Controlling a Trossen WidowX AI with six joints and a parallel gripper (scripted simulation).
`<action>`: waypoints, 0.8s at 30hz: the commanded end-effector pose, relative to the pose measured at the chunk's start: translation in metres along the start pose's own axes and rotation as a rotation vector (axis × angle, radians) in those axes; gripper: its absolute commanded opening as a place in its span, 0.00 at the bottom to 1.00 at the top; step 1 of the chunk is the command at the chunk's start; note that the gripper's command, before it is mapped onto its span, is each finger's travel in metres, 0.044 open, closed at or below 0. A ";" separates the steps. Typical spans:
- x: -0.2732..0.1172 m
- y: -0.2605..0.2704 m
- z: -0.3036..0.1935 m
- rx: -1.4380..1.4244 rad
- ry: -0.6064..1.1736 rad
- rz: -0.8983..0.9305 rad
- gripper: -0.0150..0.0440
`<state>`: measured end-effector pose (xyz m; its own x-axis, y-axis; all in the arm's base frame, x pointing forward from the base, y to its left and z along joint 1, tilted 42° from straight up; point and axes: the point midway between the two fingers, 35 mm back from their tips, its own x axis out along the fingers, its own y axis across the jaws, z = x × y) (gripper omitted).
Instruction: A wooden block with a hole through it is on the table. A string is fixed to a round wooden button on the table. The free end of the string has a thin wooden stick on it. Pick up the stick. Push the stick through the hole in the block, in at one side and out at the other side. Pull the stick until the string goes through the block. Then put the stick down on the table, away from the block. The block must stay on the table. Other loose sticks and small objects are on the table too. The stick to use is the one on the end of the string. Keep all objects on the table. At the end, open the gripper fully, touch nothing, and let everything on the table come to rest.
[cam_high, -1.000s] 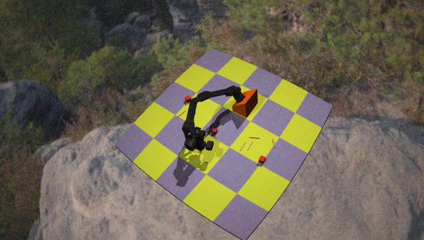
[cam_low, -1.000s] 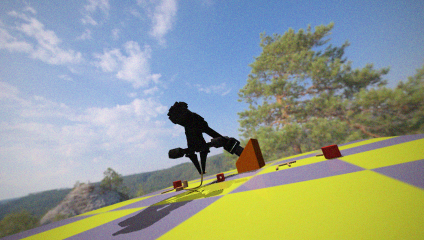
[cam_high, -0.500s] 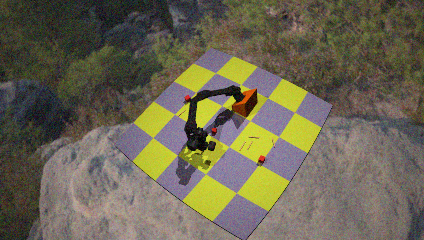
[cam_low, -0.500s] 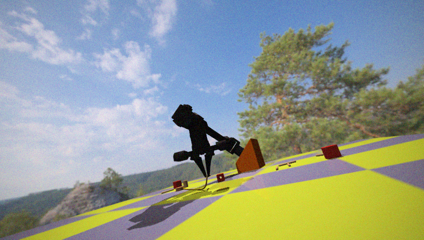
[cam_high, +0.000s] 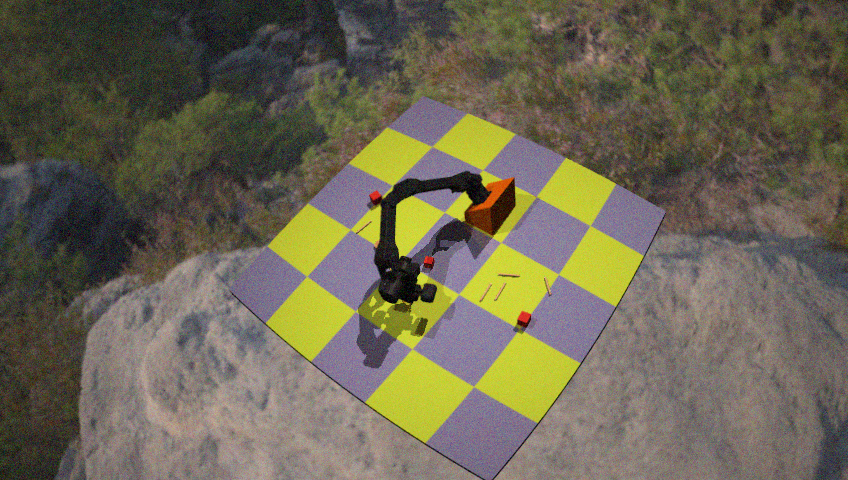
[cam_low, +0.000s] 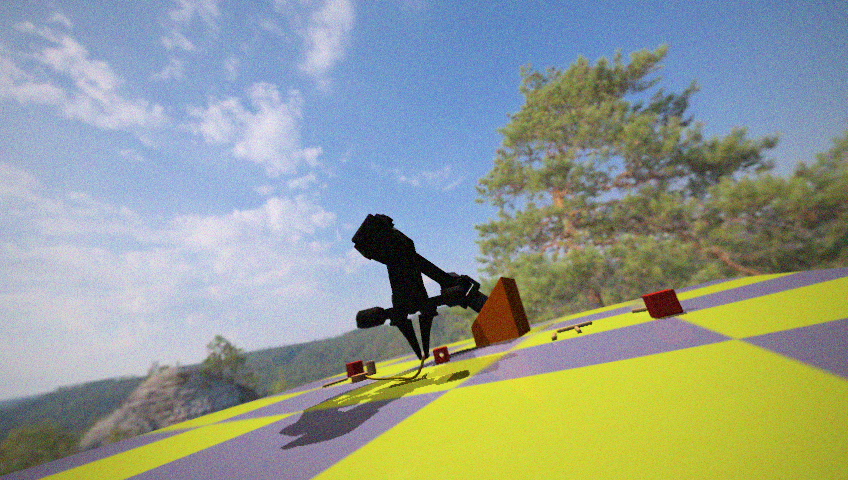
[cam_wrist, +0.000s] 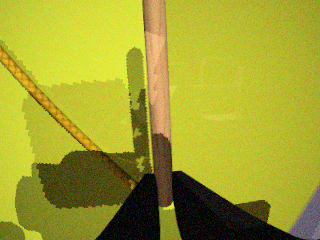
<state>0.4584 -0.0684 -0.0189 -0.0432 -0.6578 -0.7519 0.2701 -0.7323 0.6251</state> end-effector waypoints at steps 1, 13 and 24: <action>0.003 -0.003 0.003 0.002 -0.004 0.000 0.25; 0.013 -0.013 0.011 0.002 -0.007 0.000 0.25; 0.013 -0.014 0.016 0.002 -0.007 0.000 0.25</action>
<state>0.4421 -0.0691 -0.0342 -0.0461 -0.6581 -0.7515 0.2697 -0.7326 0.6250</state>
